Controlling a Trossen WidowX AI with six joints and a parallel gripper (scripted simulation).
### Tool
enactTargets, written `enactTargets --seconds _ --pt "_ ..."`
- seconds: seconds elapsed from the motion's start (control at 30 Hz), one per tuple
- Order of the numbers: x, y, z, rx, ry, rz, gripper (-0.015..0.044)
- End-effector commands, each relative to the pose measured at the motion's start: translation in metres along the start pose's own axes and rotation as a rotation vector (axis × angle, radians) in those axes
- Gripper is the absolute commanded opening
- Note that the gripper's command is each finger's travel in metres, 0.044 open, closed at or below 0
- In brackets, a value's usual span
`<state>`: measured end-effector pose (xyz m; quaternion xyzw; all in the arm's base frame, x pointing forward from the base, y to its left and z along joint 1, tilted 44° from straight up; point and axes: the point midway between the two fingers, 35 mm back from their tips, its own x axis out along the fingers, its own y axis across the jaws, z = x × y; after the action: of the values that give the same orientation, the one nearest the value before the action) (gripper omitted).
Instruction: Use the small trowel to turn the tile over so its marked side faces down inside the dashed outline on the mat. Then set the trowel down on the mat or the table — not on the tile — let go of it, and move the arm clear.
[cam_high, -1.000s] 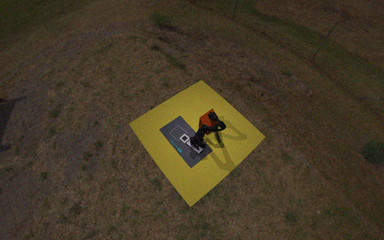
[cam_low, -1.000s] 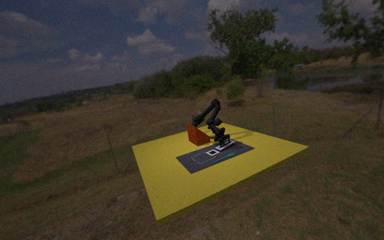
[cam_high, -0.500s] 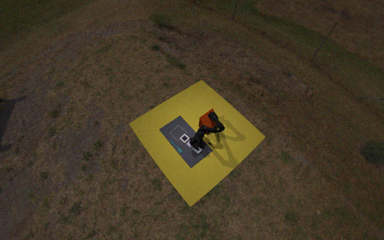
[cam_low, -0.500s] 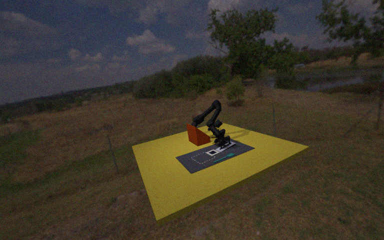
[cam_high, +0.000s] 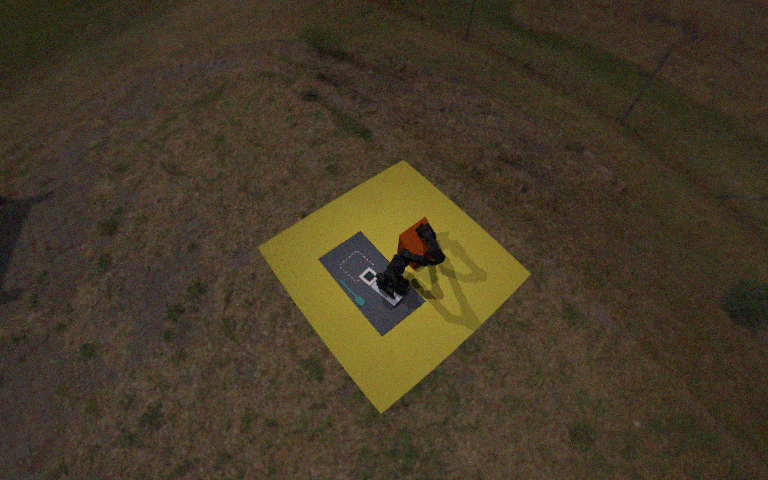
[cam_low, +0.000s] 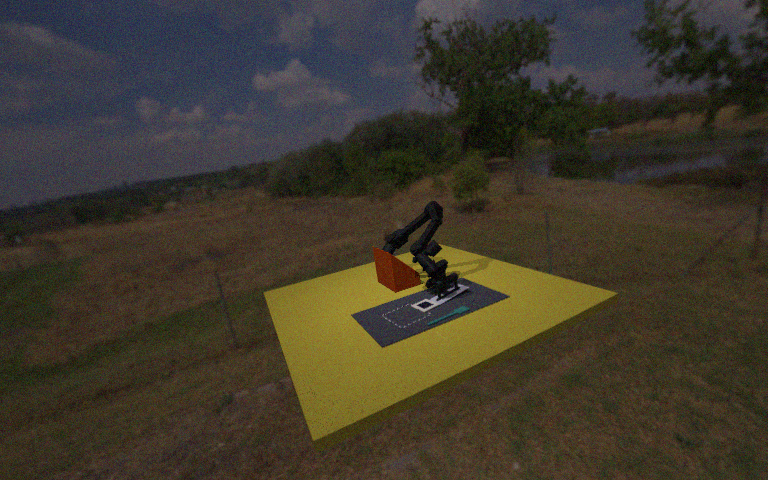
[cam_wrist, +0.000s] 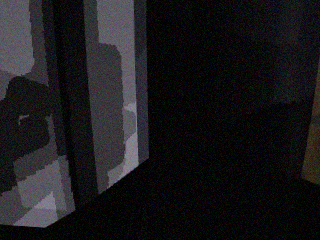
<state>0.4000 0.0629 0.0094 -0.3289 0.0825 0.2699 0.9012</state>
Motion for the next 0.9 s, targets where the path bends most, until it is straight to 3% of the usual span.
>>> enactTargets --seconds 0.0,0.87 --pt "-0.001 -0.001 -0.012 0.001 0.011 -0.003 0.0" --pt "-0.02 -0.023 -0.026 -0.08 0.078 -0.003 0.0"
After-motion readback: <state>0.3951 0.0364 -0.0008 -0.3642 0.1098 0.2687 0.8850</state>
